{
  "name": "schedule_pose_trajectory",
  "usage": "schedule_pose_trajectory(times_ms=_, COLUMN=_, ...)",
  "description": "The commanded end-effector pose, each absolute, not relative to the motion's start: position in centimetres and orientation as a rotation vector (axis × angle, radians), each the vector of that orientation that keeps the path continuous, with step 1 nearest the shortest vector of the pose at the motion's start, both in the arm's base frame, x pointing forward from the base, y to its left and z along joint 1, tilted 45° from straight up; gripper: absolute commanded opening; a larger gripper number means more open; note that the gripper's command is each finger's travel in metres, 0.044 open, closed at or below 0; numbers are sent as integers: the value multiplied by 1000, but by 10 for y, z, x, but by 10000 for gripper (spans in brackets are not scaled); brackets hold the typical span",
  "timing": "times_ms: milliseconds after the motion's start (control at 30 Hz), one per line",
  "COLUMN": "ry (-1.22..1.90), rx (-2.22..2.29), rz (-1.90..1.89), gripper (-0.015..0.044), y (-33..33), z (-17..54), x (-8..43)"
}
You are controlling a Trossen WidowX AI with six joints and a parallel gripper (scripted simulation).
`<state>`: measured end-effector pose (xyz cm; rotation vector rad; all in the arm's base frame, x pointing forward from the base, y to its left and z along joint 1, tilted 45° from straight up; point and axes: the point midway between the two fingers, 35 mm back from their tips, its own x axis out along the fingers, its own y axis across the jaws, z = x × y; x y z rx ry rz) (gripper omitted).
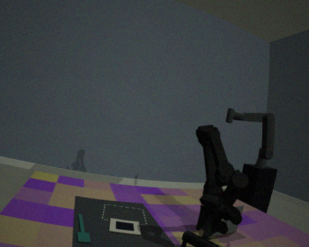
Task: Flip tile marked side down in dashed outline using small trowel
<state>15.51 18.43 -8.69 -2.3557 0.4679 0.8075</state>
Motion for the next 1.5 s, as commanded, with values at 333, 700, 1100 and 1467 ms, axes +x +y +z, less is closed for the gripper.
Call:
schedule_pose_trajectory(times_ms=333, ry=445, rx=-2392, rz=817, gripper=300, y=182, z=-94, x=164)
schedule_pose_trajectory(times_ms=700, ry=445, rx=-2392, rz=819, gripper=300, y=181, z=-105, x=178)
schedule_pose_trajectory(times_ms=1100, ry=441, rx=-2398, rz=815, gripper=300, y=177, z=-117, x=193)
schedule_pose_trajectory(times_ms=1467, ry=438, rx=-2402, rz=809, gripper=221, y=174, z=-123, x=201)
